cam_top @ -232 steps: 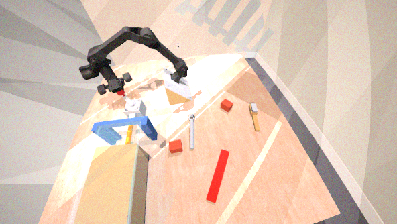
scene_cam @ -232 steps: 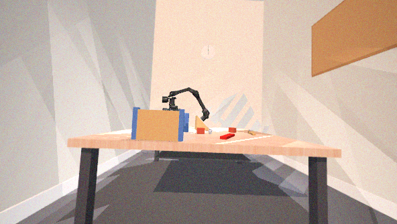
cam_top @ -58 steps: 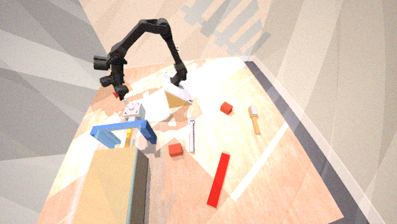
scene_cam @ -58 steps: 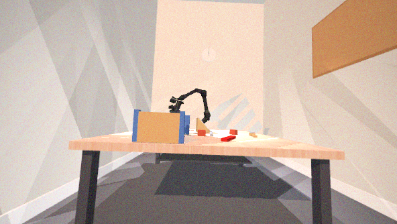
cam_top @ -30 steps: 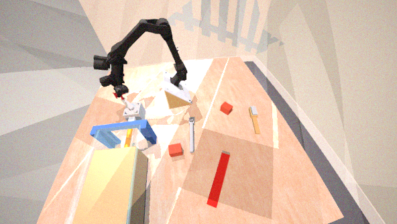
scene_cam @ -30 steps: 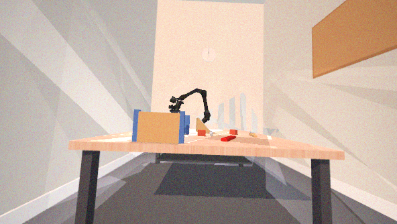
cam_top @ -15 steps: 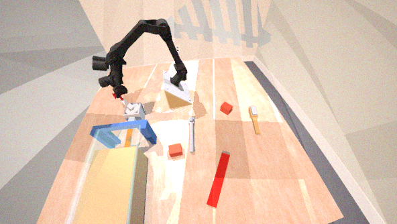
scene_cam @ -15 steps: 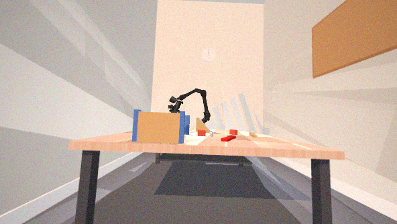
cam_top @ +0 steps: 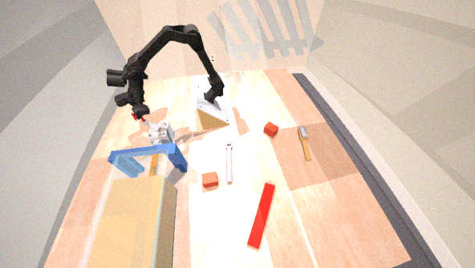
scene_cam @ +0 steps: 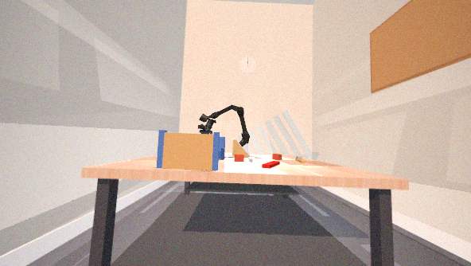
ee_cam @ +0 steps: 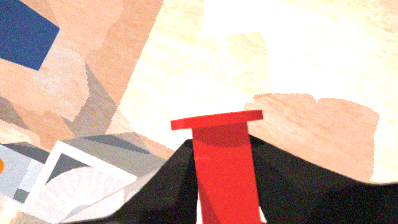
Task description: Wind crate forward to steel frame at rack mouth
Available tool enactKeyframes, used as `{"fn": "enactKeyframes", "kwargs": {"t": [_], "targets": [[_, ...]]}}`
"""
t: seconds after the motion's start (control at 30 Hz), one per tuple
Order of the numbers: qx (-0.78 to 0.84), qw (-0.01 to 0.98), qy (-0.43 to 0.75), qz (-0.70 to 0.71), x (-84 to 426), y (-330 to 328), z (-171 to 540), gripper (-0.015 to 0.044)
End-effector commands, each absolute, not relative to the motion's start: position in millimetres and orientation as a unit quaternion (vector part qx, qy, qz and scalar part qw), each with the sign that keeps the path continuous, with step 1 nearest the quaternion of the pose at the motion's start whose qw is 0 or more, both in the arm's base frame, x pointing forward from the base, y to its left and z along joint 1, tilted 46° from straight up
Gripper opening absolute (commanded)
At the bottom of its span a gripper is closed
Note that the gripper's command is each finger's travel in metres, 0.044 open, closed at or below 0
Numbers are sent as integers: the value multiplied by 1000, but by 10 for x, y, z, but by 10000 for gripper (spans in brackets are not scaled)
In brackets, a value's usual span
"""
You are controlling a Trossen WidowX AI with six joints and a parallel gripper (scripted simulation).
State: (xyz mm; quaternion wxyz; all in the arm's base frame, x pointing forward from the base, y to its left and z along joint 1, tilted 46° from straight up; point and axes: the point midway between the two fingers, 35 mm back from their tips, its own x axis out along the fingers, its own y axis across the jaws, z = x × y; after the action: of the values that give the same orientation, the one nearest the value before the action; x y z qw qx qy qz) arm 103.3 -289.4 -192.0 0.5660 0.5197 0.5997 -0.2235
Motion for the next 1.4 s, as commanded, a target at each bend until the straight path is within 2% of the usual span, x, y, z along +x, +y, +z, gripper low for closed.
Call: {"fn": "enactKeyframes", "kwargs": {"t": [0.0, 1.37], "targets": [[520, 570, 596, -223, 1135, -2927, -1985, 0], [520, 571, 595, -221, 1739, -3034, -2097, 0]]}}
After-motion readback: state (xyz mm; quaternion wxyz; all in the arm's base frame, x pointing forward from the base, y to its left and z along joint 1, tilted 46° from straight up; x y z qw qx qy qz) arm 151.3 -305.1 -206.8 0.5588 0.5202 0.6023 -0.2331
